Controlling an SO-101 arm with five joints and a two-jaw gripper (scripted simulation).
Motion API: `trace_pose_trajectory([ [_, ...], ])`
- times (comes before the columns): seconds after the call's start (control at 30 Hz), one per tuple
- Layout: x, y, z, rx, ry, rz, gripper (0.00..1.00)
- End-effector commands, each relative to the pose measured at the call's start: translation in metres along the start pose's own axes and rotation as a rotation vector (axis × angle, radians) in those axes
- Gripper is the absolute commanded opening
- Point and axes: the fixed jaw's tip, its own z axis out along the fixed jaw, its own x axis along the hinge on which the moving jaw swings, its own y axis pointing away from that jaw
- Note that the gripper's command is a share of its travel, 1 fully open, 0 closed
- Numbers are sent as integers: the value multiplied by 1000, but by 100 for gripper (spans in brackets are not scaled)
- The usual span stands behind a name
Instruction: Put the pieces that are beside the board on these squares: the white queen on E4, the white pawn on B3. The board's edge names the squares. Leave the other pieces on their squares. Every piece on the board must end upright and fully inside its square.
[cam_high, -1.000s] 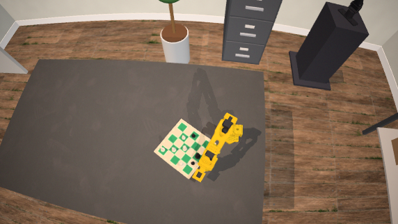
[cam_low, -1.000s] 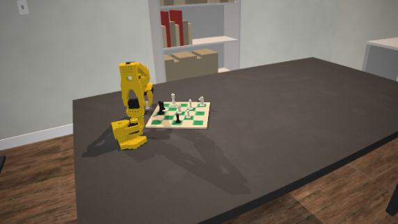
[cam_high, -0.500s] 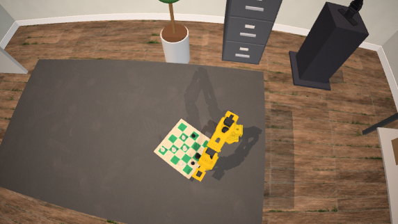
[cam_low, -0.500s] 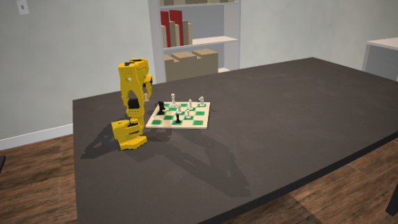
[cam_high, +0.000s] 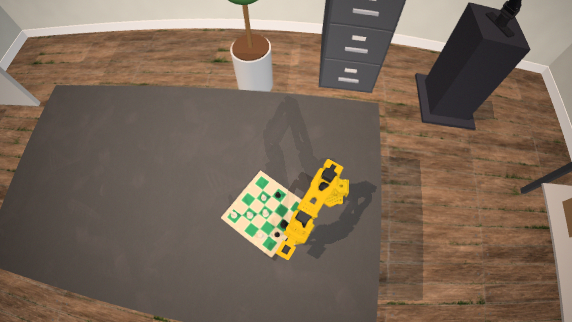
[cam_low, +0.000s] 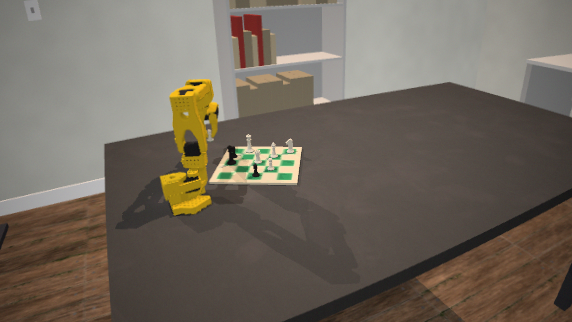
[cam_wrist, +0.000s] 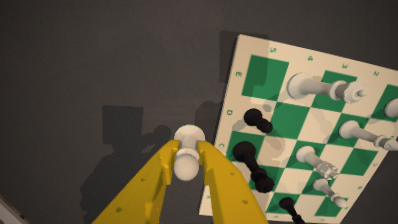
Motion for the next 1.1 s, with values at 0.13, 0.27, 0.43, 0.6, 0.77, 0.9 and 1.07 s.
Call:
trace_pose_trajectory([
  [0.13,-1,-3,-5,3,-15,8,0],
  [0.27,5,-13,-6,16,-14,52,0],
  [0.43,23,-41,-11,57,-12,197,0],
  [0.6,43,-73,-16,109,-10,378,0],
  [0.77,62,-103,-21,163,-8,568,0],
  [0.9,76,-125,-25,203,-7,706,0],
  [1.07,82,-136,-26,221,-7,770,0],
])
